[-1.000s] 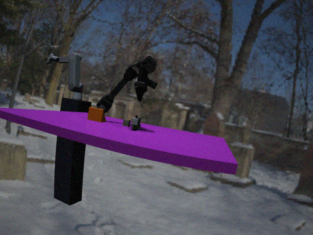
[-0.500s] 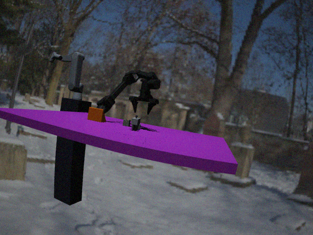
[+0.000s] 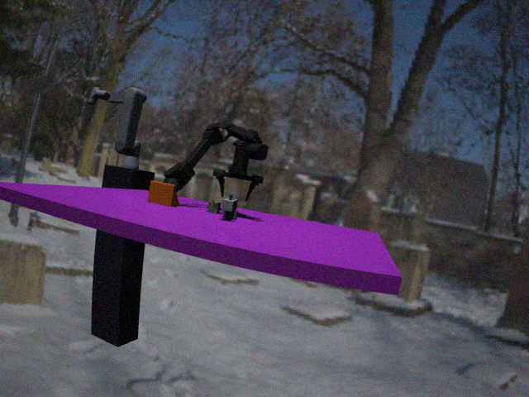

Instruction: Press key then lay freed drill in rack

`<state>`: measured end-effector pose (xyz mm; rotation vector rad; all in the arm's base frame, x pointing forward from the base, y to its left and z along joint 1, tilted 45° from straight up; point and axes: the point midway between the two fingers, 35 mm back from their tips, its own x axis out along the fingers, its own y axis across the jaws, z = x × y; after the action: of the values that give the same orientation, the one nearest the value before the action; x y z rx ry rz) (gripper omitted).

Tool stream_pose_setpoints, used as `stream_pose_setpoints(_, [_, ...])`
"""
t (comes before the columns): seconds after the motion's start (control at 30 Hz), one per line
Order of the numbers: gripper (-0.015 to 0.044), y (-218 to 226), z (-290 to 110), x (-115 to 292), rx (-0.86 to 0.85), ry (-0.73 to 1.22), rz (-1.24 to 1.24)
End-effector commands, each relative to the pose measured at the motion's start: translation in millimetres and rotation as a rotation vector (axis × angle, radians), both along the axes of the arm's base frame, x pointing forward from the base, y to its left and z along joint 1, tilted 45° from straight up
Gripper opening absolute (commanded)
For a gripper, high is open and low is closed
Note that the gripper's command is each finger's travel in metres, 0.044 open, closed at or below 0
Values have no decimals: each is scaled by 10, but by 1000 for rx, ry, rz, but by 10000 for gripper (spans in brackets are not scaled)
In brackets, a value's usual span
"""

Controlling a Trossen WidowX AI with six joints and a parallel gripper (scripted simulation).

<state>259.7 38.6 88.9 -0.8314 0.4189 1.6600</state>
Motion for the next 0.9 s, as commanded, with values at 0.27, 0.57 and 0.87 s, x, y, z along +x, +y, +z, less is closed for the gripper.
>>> stream_pose_setpoints(0.27, [440, 44, -65, -6, 4, -5, 5])
stream_pose_setpoints(0.57, [440, 115, -192, 2, 4, -5, 5])
stream_pose_setpoints(0.87, [440, 188, -315, 2, 4, -6, 5])
